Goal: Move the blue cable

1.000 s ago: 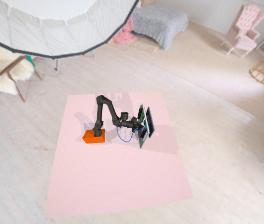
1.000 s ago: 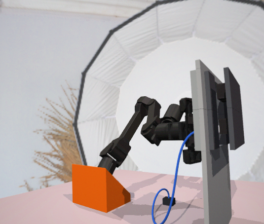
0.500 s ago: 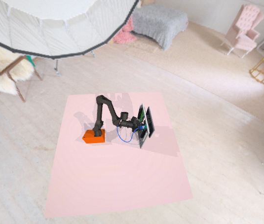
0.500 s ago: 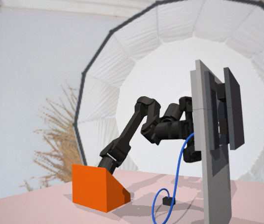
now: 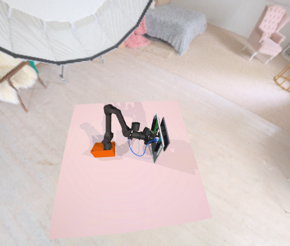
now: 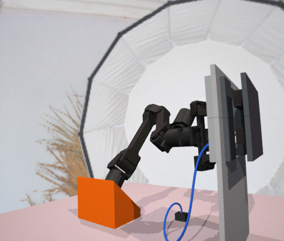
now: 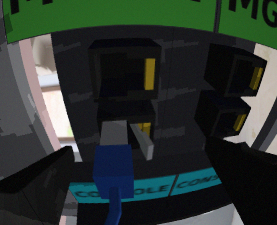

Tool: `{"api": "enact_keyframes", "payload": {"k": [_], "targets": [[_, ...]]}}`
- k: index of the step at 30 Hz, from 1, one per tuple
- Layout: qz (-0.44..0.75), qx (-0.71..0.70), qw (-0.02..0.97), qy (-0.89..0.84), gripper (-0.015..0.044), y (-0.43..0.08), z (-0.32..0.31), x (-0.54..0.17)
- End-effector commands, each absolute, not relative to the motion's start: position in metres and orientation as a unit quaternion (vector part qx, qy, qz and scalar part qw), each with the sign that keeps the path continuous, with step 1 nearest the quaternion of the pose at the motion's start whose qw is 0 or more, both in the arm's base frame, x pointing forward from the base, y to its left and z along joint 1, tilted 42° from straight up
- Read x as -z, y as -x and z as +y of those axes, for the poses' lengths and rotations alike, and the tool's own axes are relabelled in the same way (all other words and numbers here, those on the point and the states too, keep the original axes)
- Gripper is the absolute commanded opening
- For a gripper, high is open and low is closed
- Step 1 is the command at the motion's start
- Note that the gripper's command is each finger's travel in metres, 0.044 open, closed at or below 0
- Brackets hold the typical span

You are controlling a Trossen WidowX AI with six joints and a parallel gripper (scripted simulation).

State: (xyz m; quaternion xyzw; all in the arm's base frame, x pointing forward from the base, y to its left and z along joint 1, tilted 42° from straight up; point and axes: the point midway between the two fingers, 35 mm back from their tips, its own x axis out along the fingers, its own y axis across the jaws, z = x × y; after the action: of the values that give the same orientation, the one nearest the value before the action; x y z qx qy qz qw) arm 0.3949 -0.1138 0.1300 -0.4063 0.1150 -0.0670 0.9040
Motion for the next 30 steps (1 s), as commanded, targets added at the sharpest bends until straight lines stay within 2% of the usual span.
{"api": "enact_keyframes", "payload": {"k": [1,30], "targets": [[0.118,0.063,0.904,0.407,0.0440,-0.392,-0.114,-0.129],[0.118,0.062,0.904,0.407,0.0440,-0.375,-0.122,-0.145]]}}
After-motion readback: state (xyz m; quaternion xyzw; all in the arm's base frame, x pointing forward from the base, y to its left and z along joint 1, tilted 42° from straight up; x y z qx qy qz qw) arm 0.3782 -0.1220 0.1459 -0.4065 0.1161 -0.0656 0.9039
